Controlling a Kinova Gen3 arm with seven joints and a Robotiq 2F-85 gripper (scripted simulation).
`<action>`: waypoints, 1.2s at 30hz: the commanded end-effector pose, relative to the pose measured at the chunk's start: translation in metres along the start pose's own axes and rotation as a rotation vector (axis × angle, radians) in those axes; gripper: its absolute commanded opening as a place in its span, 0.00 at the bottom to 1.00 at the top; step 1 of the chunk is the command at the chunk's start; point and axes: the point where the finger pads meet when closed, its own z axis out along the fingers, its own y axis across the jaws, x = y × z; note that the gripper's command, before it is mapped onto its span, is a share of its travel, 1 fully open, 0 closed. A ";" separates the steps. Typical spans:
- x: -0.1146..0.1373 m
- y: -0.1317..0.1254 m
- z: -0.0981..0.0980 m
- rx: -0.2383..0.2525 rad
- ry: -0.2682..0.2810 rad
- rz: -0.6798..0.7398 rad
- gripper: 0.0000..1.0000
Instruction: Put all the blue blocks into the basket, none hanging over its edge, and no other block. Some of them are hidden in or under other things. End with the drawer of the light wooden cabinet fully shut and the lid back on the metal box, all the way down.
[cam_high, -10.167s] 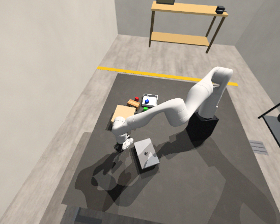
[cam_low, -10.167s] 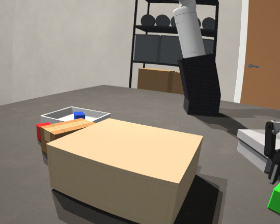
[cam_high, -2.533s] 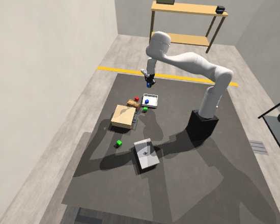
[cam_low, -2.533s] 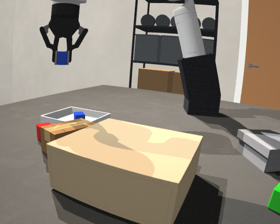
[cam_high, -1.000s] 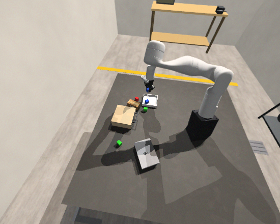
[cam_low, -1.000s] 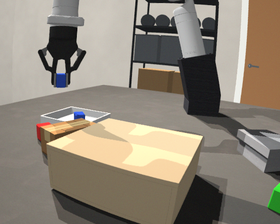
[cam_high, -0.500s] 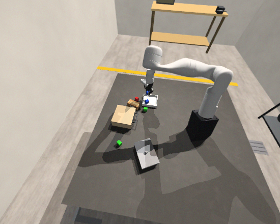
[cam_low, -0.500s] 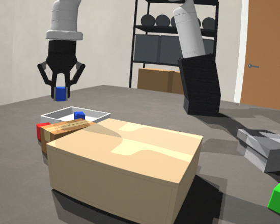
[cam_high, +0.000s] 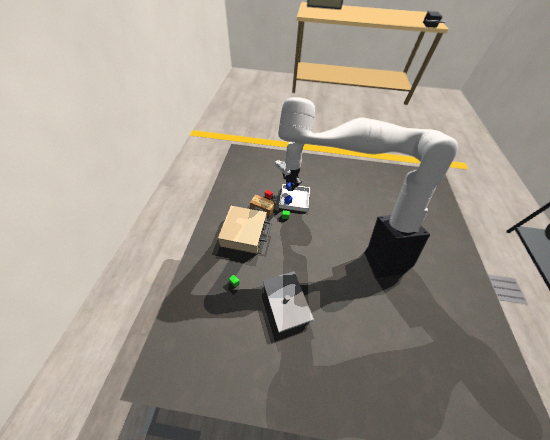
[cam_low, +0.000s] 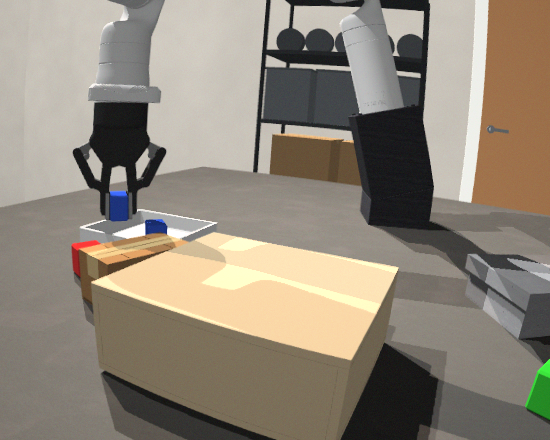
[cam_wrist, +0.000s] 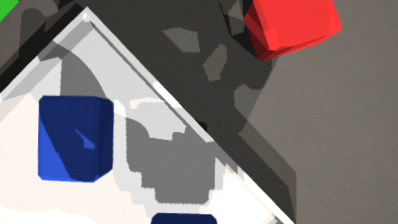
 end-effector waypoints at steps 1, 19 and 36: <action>0.000 0.001 0.002 -0.002 0.001 0.000 0.10; 0.001 0.001 0.022 -0.002 0.001 0.000 0.10; 0.001 0.001 0.028 -0.002 0.001 0.000 0.10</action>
